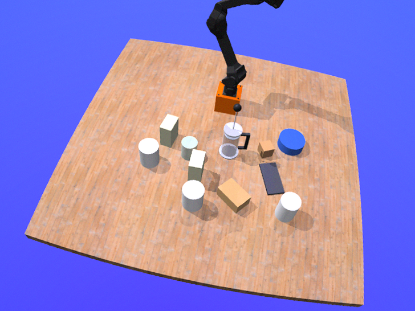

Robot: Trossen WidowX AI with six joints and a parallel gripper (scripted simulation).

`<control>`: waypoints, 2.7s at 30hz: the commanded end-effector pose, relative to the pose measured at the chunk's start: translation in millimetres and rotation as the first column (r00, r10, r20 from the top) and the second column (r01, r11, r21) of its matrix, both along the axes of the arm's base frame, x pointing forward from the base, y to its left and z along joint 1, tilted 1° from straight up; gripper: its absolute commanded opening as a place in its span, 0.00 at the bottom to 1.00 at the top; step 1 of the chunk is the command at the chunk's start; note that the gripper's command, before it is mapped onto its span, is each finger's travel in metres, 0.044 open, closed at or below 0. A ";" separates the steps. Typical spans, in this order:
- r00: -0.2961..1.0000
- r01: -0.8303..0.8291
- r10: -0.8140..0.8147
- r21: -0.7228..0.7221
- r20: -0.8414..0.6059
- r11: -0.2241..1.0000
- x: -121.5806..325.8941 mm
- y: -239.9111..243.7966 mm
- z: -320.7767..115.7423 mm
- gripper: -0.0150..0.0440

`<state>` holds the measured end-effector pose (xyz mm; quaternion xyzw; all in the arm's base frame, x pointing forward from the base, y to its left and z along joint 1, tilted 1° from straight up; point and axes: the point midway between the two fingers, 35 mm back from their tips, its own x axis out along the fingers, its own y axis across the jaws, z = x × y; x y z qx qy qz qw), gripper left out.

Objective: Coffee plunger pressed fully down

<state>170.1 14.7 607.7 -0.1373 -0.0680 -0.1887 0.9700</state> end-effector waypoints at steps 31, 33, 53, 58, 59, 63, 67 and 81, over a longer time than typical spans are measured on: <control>0.806 -0.411 0.429 0.137 -0.408 0.901 60.6 22.3 -265.9 1.00; 0.763 -0.388 0.458 0.243 -0.456 0.889 54.2 19.9 -294.4 1.00; 0.690 -0.297 0.507 0.436 -0.518 0.849 41.0 16.4 -400.9 1.00; 0.690 -0.297 0.507 0.436 -0.517 0.849 45.6 17.0 -402.9 1.00; 0.690 -0.297 0.507 0.436 -0.517 0.849 47.0 17.3 -403.6 1.00; 0.690 -0.297 0.507 0.436 -0.517 0.849 52.7 18.1 -406.4 1.00; 0.691 -0.297 0.507 0.436 -0.516 0.849 58.3 19.0 -409.4 1.00; 0.692 -0.298 0.506 0.436 -0.515 0.849 75.8 22.0 -420.5 1.00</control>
